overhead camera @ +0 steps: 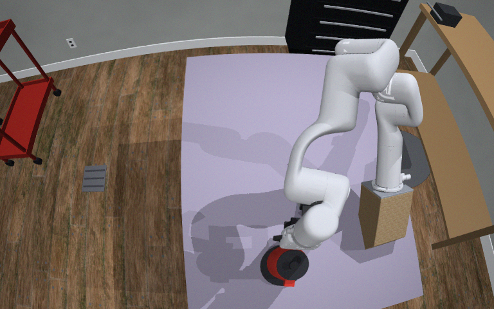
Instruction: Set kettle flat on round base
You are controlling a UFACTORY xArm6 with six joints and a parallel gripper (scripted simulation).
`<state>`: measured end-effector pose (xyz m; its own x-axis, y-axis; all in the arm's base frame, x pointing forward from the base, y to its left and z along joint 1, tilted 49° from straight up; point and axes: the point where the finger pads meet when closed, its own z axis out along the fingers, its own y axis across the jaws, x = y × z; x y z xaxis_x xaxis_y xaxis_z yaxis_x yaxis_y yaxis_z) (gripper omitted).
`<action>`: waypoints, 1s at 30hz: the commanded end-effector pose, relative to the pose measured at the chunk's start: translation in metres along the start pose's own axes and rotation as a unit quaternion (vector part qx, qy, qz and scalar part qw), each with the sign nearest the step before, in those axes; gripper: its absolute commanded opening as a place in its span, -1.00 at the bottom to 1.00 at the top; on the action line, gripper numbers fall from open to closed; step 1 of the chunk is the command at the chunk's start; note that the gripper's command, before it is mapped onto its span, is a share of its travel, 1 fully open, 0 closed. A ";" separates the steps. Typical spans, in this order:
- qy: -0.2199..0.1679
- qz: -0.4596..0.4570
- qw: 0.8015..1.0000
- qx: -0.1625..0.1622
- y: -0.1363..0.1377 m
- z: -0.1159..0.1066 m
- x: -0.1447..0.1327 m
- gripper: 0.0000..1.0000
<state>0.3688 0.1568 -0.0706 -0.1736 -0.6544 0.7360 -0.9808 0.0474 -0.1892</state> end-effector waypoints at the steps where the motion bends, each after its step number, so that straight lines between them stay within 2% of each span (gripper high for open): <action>1: -0.002 0.001 1.000 0.001 -0.001 -0.002 -0.001 -1.00; 30: -0.002 0.001 1.000 0.001 -0.001 0.001 -0.001 -1.00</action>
<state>0.3691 0.1546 -0.0725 -0.1736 -0.6544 0.7359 -0.9808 0.0474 -0.1892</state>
